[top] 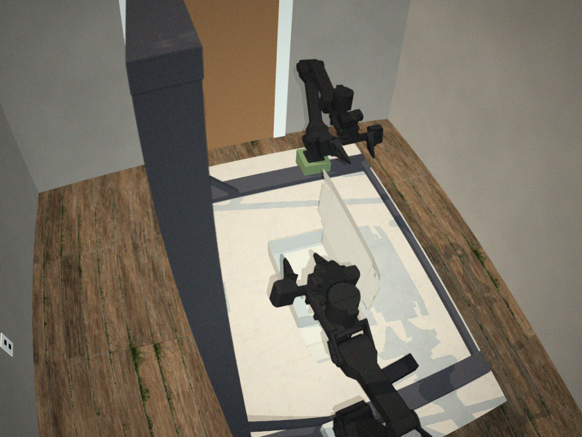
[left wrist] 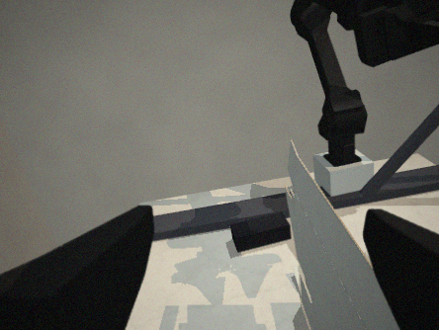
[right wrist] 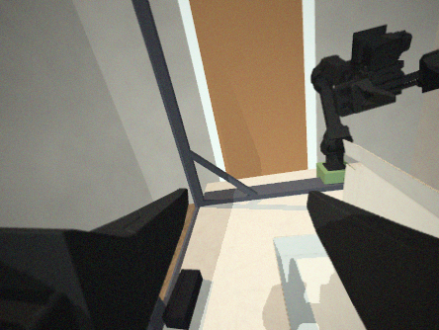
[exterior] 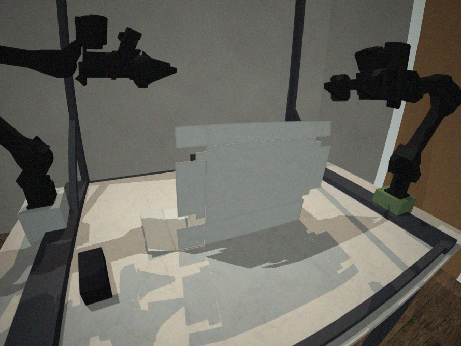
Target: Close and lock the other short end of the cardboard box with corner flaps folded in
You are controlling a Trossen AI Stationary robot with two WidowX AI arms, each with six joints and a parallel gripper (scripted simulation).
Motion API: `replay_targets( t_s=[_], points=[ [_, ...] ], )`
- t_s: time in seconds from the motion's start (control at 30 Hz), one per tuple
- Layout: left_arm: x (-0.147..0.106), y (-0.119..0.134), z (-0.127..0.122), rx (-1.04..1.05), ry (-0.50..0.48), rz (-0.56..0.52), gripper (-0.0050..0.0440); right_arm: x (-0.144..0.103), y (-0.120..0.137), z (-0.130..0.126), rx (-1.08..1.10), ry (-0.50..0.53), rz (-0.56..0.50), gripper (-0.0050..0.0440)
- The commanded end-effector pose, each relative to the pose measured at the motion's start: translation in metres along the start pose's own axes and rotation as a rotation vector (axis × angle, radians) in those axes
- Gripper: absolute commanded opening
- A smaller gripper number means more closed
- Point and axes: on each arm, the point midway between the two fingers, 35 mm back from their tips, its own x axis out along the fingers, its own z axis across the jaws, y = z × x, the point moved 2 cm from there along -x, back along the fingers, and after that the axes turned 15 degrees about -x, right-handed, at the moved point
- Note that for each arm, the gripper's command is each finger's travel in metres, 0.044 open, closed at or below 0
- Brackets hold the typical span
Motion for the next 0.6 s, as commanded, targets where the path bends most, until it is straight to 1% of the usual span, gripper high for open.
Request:
replay_targets(
  t_s=[0.0,0.13,0.23,0.3,0.33,0.4,0.57],
  points=[
    [0.023,0.003,-0.019,0.212,0.042,0.109,0.0252,0.016,0.009,-0.008,0.22,0.026,0.129,0.0252],
    [0.041,0.017,-0.036,0.415,0.103,0.209,0.0156,0.026,0.025,-0.013,0.454,0.079,0.246,0.0252],
    [0.053,0.029,-0.05,0.573,0.162,0.279,0.0084,0.032,0.038,-0.017,0.631,0.139,0.33,0.0252],
    [0.053,0.029,-0.05,0.573,0.162,0.279,0.0084,0.032,0.038,-0.017,0.631,0.139,0.33,0.0252],
    [0.056,0.034,-0.055,0.625,0.184,0.3,0.0064,0.034,0.042,-0.019,0.73,0.169,0.353,0.0252],
    [0.066,0.047,-0.07,0.788,0.259,0.362,0.0064,0.039,0.055,-0.023,0.865,0.243,0.431,0.0252],
    [0.079,0.072,-0.096,1.055,0.404,0.446,0.0064,0.043,0.076,-0.03,1.149,0.412,0.534,0.0252]
  ],
)
